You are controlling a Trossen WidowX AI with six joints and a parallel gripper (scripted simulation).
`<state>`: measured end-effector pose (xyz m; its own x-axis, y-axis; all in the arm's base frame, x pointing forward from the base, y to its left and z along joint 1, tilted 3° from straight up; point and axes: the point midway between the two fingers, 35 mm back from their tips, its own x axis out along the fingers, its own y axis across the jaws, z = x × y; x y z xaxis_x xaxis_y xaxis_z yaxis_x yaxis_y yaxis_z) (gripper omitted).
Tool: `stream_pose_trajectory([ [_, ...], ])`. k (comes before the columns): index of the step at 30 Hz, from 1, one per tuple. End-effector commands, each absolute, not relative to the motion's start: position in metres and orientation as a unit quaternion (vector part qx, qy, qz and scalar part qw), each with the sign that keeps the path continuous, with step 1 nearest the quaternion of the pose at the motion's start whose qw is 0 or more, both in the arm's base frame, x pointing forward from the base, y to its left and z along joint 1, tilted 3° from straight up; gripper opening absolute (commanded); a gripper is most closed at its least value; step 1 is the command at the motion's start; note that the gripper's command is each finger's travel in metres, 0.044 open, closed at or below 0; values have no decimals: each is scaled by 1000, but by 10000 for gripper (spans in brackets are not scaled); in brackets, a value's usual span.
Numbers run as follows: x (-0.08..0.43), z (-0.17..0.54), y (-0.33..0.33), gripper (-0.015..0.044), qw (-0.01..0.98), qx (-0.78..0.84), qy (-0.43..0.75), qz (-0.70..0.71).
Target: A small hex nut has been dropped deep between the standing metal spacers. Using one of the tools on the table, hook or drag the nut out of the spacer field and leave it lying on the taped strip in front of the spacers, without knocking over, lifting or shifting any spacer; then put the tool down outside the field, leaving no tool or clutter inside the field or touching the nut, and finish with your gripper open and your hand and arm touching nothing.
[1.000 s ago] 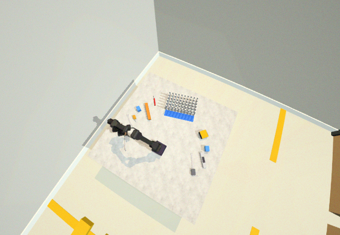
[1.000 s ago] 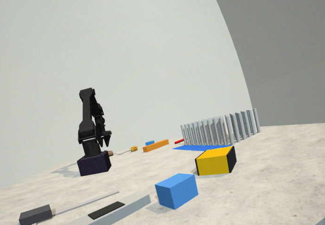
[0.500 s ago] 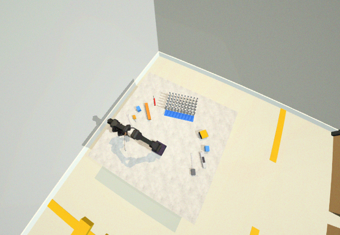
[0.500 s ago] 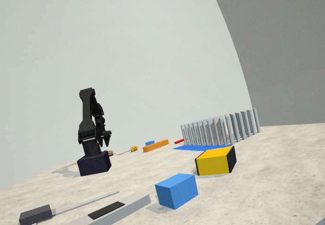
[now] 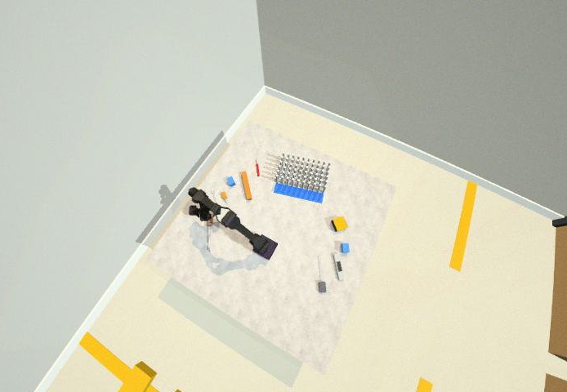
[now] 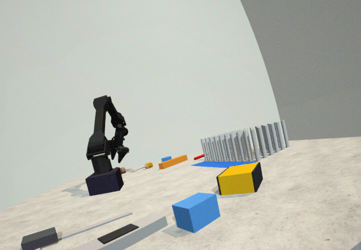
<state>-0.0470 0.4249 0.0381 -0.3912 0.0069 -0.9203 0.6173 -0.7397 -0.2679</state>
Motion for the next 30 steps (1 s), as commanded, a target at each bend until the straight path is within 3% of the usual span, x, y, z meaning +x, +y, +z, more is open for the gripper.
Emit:
stream_pose_trajectory([
  [1, -48, 40, 425, 361, 195, 511, 308, -778],
  [4, -48, 40, 425, 282, 195, 511, 308, -778],
  [30, -48, 16, 425, 280, 195, 511, 308, -778],
])
